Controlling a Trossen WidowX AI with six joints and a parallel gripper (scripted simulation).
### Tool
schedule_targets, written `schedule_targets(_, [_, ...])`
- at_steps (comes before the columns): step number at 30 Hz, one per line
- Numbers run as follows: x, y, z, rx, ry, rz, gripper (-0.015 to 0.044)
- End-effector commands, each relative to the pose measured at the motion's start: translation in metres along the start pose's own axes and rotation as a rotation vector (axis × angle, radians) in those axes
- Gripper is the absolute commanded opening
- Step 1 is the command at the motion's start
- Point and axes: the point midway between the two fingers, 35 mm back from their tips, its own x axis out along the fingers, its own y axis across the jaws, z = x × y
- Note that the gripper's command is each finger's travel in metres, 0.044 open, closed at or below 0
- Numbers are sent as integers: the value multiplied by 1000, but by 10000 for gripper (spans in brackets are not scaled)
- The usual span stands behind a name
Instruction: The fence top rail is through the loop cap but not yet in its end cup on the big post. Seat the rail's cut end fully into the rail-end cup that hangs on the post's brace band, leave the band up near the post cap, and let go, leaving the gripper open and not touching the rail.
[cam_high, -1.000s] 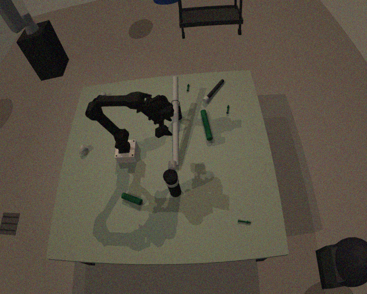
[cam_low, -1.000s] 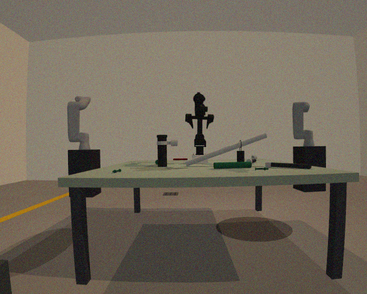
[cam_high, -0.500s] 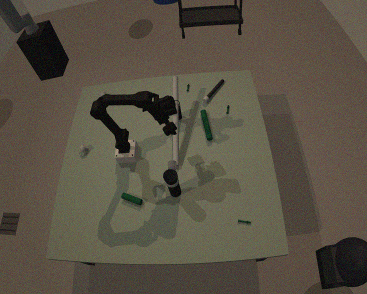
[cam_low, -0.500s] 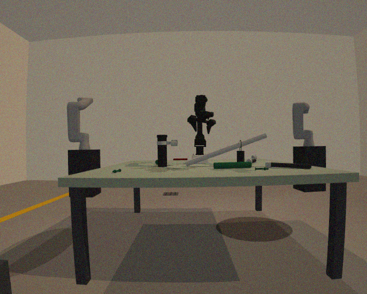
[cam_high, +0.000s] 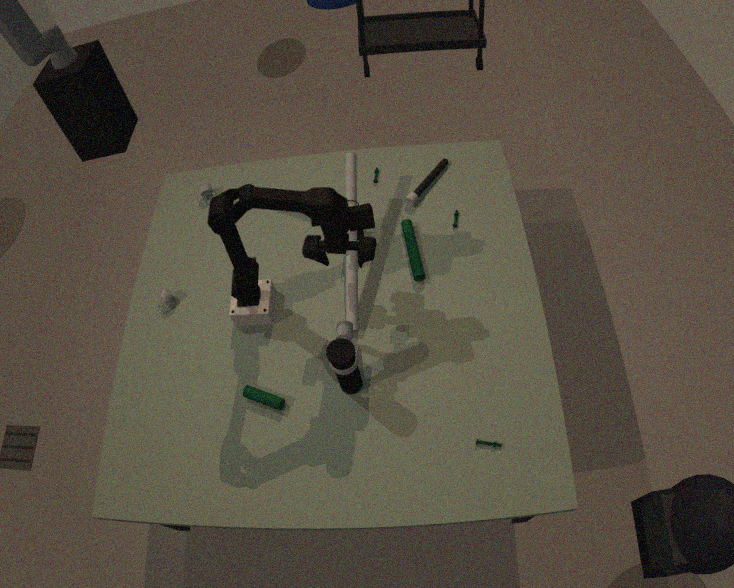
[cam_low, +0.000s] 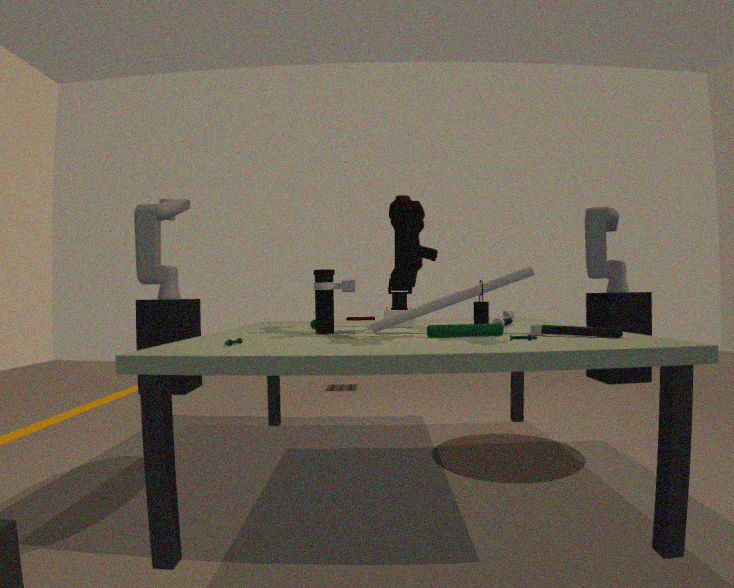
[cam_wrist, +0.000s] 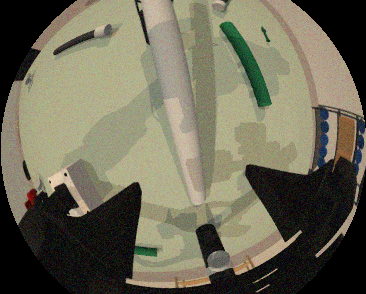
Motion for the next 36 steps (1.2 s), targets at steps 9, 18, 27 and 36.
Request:
schedule_targets(9, [16,-1,2,-129,14,31,440])
schedule_targets(18, [47,0,1,-129,14,31,440])
schedule_targets(27, [59,1,1,-129,14,31,440])
schedule_targets(36, [74,0,1,-129,14,31,440])
